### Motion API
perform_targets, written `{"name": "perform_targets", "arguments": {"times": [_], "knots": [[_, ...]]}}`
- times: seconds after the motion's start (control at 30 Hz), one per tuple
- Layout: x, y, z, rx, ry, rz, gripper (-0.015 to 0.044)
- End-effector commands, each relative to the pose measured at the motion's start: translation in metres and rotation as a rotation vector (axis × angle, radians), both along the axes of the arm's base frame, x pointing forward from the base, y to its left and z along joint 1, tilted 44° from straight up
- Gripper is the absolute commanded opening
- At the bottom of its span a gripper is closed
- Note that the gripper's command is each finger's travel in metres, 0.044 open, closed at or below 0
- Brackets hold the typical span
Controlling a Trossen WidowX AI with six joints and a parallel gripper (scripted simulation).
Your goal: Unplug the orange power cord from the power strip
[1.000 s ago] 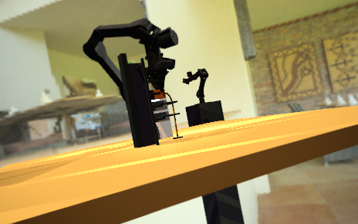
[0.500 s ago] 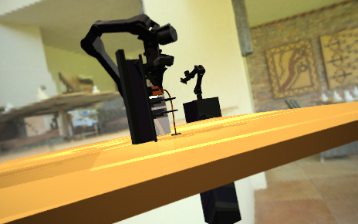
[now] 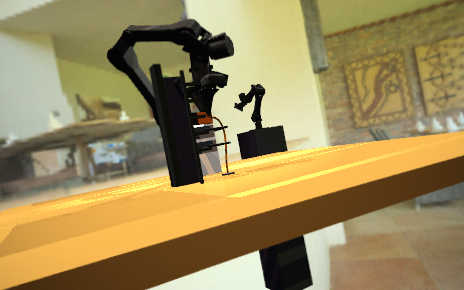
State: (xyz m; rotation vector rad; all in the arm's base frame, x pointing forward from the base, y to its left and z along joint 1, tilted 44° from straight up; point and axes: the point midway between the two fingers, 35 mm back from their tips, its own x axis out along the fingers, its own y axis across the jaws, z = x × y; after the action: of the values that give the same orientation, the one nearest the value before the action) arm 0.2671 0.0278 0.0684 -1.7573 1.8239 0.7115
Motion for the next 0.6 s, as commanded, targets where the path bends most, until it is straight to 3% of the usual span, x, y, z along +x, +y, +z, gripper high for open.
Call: {"name": "perform_targets", "arguments": {"times": [0.0,0.2,0.4,0.57], "knots": [[0.0,0.0316,-0.0196,0.077,0.002,0.011,0.0],[-0.001,0.0397,-0.0249,0.077,0.002,0.012,0.0],[-0.002,0.0324,-0.0213,0.074,0.005,0.012,0.0158],[-0.002,0.0324,-0.0213,0.074,0.005,0.012,0.016]]}}
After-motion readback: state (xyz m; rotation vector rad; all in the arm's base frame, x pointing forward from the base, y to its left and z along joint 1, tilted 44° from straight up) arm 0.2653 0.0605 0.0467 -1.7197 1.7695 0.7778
